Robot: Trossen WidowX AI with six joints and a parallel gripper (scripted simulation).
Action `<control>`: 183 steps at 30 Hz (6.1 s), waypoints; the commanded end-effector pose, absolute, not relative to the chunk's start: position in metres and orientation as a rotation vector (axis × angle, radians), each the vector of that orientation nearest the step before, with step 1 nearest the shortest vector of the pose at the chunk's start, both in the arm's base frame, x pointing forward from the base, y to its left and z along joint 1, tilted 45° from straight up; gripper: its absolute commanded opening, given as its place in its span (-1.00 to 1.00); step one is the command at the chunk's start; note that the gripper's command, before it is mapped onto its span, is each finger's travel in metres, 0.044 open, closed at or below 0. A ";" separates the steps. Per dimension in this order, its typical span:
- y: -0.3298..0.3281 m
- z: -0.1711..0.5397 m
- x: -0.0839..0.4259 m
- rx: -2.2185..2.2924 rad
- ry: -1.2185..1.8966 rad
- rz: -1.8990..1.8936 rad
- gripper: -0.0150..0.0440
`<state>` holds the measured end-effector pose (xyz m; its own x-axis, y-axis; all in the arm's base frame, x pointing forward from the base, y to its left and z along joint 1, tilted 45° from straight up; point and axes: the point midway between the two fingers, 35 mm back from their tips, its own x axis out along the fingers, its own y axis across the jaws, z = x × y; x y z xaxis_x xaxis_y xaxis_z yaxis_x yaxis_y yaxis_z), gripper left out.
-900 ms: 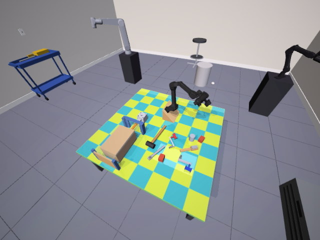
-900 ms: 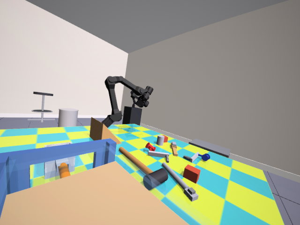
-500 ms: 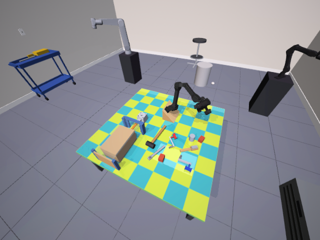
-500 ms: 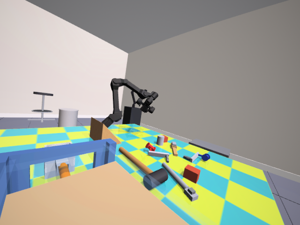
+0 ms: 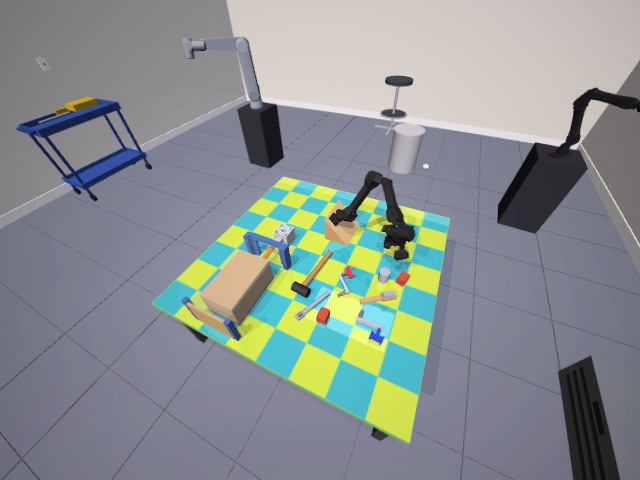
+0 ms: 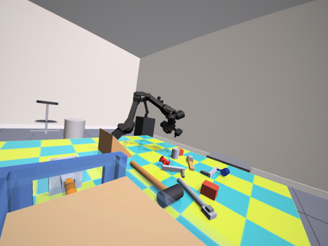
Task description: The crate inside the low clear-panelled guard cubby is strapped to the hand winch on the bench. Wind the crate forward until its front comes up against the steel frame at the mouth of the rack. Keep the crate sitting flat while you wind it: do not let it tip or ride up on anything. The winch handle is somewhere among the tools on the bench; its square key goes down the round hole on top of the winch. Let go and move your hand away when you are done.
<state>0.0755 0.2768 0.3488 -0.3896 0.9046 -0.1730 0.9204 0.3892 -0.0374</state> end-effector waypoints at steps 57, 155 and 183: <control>0.218 0.097 0.326 2.169 1.624 -1.545 0.64; 0.033 0.136 0.327 1.538 1.775 -0.529 -0.49; -0.018 0.089 0.305 0.982 1.688 0.165 -0.49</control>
